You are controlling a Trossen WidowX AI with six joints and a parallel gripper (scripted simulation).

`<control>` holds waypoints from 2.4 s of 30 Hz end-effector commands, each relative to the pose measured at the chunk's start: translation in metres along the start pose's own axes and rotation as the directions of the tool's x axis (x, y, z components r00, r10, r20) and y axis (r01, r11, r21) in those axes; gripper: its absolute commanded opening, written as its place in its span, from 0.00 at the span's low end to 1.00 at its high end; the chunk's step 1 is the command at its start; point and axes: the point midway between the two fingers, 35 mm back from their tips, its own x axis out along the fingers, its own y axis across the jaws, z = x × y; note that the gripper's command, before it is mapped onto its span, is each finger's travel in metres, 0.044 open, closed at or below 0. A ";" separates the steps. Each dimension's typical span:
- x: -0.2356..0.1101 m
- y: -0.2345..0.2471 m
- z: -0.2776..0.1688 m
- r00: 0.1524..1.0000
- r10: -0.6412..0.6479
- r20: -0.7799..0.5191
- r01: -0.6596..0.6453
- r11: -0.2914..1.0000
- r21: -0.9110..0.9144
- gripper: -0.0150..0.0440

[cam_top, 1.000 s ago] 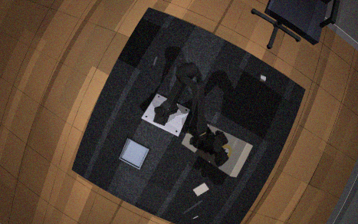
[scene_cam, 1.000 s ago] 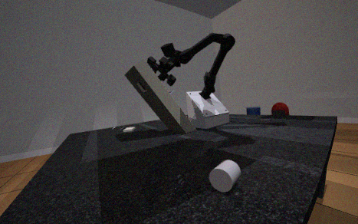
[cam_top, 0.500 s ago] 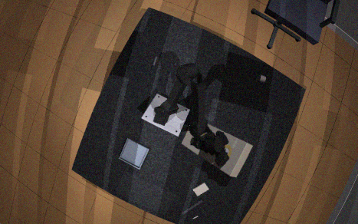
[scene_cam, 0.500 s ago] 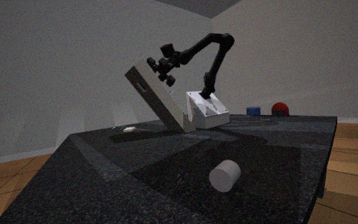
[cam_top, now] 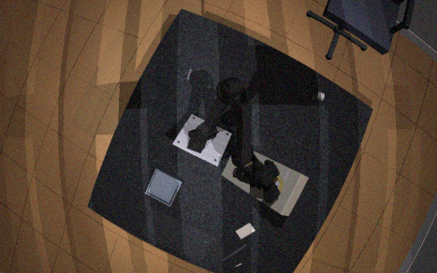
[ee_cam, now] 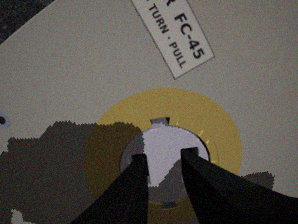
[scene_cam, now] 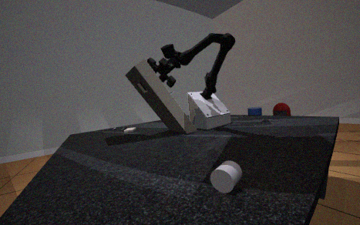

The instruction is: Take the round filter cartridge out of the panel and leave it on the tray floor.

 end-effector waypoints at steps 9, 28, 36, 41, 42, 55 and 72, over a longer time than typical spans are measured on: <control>0.000 0.000 0.000 1.000 0.001 0.000 -0.001 1.000 0.000 0.25; 0.006 0.001 0.000 1.000 0.000 -0.007 0.004 0.855 0.518 0.25; 0.007 0.001 0.000 1.000 0.000 -0.007 0.005 0.680 0.733 0.25; 0.008 0.001 0.000 1.000 0.000 -0.007 0.006 0.542 0.840 0.25; 0.008 0.001 0.000 1.000 0.000 -0.007 0.006 0.513 0.859 0.25; 0.008 0.001 0.000 1.000 0.000 -0.007 0.007 0.085 0.996 0.25; 0.010 0.001 0.000 1.000 0.000 -0.007 0.007 -0.058 0.998 0.25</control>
